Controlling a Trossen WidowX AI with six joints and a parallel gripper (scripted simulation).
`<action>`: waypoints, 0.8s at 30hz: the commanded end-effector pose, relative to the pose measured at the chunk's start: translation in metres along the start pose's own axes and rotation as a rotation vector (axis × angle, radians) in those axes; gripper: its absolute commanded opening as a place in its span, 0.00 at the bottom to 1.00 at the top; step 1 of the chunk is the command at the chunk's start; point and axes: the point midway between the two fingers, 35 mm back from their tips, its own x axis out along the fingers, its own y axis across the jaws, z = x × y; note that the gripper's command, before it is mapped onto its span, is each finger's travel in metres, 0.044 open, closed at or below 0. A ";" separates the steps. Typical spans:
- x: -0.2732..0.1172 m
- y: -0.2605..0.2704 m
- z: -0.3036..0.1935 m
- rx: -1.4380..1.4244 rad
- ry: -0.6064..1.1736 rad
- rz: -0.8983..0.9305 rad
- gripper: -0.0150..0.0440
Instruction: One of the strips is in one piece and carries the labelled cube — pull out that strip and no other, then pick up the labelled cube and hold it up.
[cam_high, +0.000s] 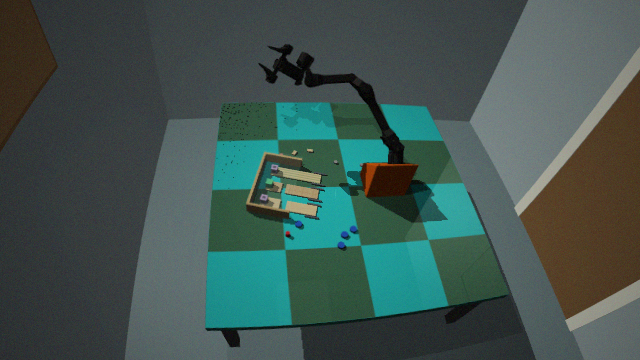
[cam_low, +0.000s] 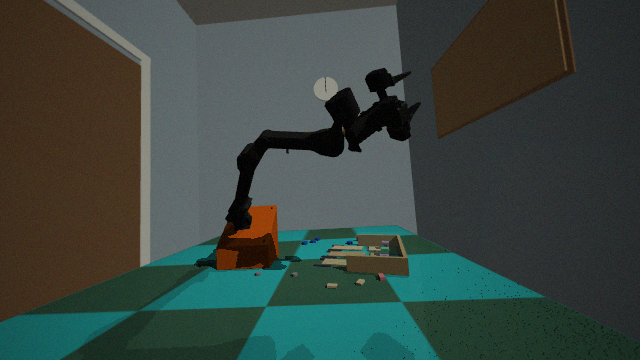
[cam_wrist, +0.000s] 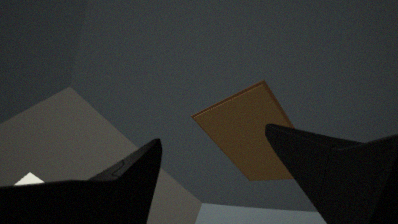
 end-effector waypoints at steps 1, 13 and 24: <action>0.000 -0.002 -0.001 -0.005 -0.003 -0.004 0.93; -0.047 -0.139 -0.100 -0.448 -0.087 -0.424 0.93; -0.182 -0.232 -0.198 -1.051 0.161 -0.890 0.93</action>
